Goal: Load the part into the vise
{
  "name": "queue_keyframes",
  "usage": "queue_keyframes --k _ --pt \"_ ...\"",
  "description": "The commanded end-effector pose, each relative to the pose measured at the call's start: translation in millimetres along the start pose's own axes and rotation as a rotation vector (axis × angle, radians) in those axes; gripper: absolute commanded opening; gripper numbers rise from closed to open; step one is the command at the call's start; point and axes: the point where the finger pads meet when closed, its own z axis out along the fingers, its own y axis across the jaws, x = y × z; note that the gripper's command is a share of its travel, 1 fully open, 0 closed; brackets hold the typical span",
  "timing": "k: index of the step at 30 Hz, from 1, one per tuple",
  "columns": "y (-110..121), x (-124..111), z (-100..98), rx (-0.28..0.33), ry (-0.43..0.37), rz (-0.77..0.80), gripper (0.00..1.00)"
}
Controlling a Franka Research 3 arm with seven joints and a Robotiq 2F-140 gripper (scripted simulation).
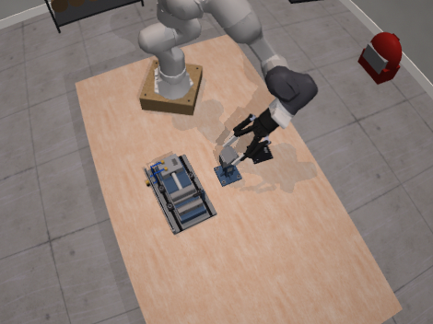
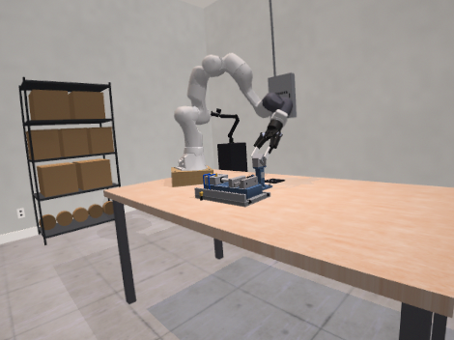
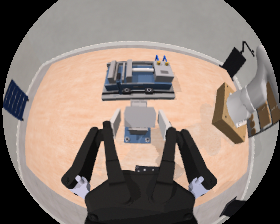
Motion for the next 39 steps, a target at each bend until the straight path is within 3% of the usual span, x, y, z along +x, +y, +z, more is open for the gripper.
queue_keyframes --k 1,39 --pt "-1.7 0.0 -1.1 0.005 0.000 0.004 0.51" --pt "0.7 -2.2 1.6 0.005 -0.021 0.004 0.51"
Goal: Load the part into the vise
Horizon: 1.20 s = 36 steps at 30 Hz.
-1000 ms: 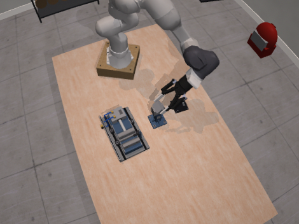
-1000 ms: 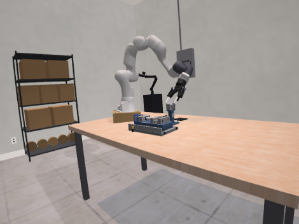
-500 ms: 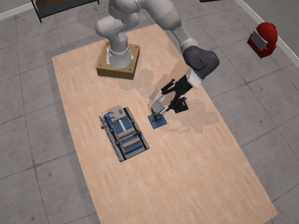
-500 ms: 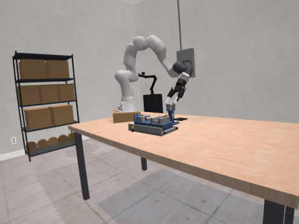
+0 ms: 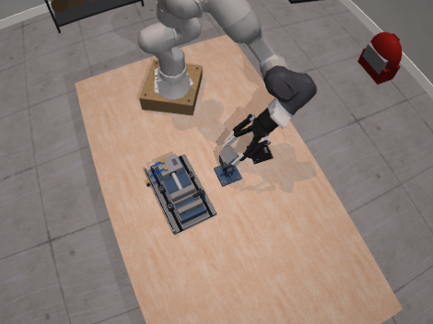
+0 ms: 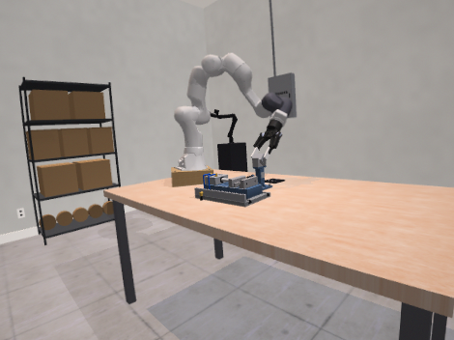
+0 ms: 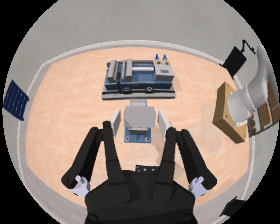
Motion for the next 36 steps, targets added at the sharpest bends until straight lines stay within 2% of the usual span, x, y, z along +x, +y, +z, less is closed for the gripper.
queue_keyframes --k 1,15,36 --pt "0.1 -1.2 0.0 0.000 -0.014 -0.001 0.51" --pt "0.1 -0.1 0.0 0.000 -0.059 -0.001 0.51" --pt "0.1 2.9 0.3 0.000 -0.173 -0.001 0.51"
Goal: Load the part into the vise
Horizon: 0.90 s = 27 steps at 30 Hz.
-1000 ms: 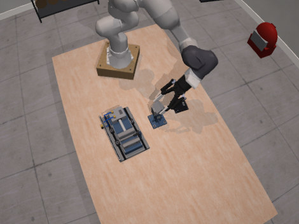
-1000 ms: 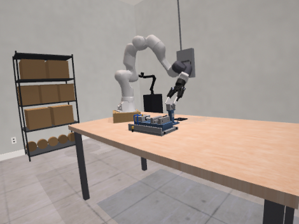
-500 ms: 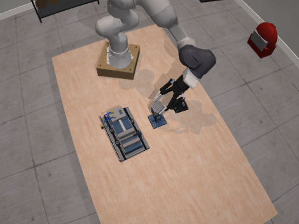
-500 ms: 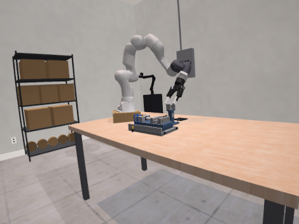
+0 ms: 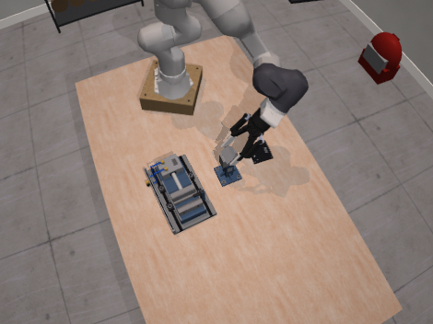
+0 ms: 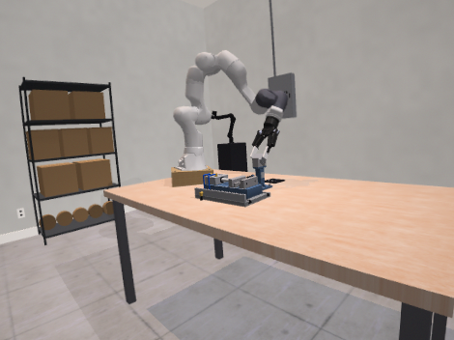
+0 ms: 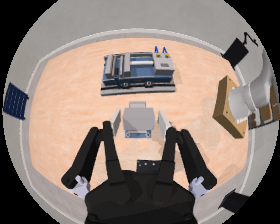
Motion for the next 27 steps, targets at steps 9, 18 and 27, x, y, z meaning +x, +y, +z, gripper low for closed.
queue_keyframes --k 9,18,27 --pt "-1.1 -3.6 -1.2 0.003 -0.097 -0.030 0.51" --pt "-1.3 -1.8 -1.2 0.003 -0.161 -0.030 0.51" --pt "-1.5 -0.4 -1.2 0.003 -0.211 -0.030 0.51"
